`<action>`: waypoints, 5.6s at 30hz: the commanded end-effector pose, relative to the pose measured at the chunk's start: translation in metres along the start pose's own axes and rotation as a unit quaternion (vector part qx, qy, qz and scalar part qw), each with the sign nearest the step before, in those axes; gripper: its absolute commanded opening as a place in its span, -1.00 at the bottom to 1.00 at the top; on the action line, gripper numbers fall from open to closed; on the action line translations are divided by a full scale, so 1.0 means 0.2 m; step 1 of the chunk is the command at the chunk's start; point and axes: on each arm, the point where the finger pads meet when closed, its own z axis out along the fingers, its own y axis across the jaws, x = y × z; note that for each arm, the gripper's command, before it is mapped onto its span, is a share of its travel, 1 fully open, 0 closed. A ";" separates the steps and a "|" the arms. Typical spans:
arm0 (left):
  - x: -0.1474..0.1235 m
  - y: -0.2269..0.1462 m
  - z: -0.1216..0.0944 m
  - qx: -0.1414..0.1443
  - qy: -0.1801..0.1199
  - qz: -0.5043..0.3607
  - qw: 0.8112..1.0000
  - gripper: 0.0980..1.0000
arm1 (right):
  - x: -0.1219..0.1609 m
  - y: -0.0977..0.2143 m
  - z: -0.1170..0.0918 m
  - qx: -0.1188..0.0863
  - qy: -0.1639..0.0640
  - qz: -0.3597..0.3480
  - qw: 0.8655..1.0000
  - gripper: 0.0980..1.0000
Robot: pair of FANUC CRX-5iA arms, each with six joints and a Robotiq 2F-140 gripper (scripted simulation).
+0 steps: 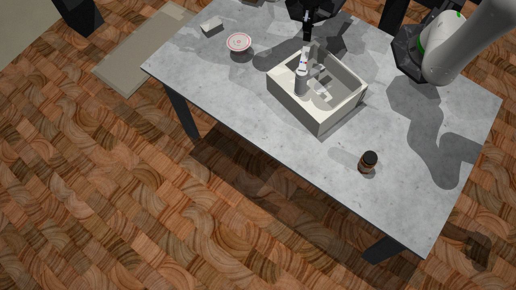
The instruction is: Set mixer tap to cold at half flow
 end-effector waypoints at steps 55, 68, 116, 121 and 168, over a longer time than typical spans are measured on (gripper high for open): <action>0.00 0.00 0.00 0.000 0.001 0.000 1.000 1.00 | 0.00 0.00 0.00 -0.007 -0.001 0.637 0.771 -1.00; 0.00 0.00 0.00 0.000 0.001 0.000 1.000 1.00 | 0.00 0.00 0.00 -0.007 0.000 0.675 0.738 -1.00; 0.00 0.00 0.00 0.000 0.001 0.000 1.000 1.00 | 0.00 0.00 0.01 -0.007 0.000 0.687 0.727 -0.21; 0.00 0.00 0.00 0.000 0.001 0.000 1.000 1.00 | 0.00 0.00 0.04 -0.006 0.000 0.687 0.727 -0.21; 0.00 0.00 0.00 0.000 0.001 0.000 1.000 1.00 | 0.00 0.00 0.27 -0.006 0.000 0.687 0.727 -0.21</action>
